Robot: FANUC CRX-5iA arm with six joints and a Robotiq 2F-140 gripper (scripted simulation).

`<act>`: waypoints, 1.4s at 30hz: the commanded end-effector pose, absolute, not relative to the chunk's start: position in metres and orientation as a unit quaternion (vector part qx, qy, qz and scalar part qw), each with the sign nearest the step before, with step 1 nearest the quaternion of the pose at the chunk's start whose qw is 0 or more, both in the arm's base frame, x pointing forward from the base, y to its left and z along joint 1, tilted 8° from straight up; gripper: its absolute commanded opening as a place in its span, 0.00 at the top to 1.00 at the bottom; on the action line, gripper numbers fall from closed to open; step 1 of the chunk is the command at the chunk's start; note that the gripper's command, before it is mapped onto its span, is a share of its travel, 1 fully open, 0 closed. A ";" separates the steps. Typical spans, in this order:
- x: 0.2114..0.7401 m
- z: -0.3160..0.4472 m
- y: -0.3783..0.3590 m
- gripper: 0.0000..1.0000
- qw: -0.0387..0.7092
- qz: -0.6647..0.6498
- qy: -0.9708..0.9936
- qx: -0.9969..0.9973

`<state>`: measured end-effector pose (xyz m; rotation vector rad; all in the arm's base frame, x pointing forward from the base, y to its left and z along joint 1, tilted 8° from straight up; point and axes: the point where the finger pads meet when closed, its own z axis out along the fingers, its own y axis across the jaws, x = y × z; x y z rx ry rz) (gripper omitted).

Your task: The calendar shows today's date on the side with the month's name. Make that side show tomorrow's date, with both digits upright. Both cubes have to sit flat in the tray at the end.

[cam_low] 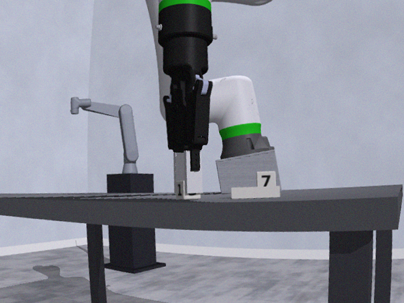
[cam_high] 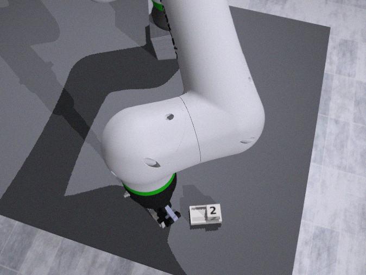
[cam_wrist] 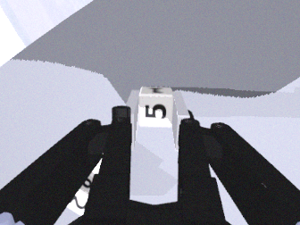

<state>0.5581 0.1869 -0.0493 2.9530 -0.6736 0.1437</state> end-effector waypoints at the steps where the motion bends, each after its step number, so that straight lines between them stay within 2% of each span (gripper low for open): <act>1: 0.558 -0.049 0.187 0.76 0.055 0.048 -0.222 0.972; 38: 0.558 -0.049 0.187 0.76 0.055 0.048 -0.222 0.972; 42: 0.558 -0.049 0.187 0.71 0.055 0.048 -0.222 0.972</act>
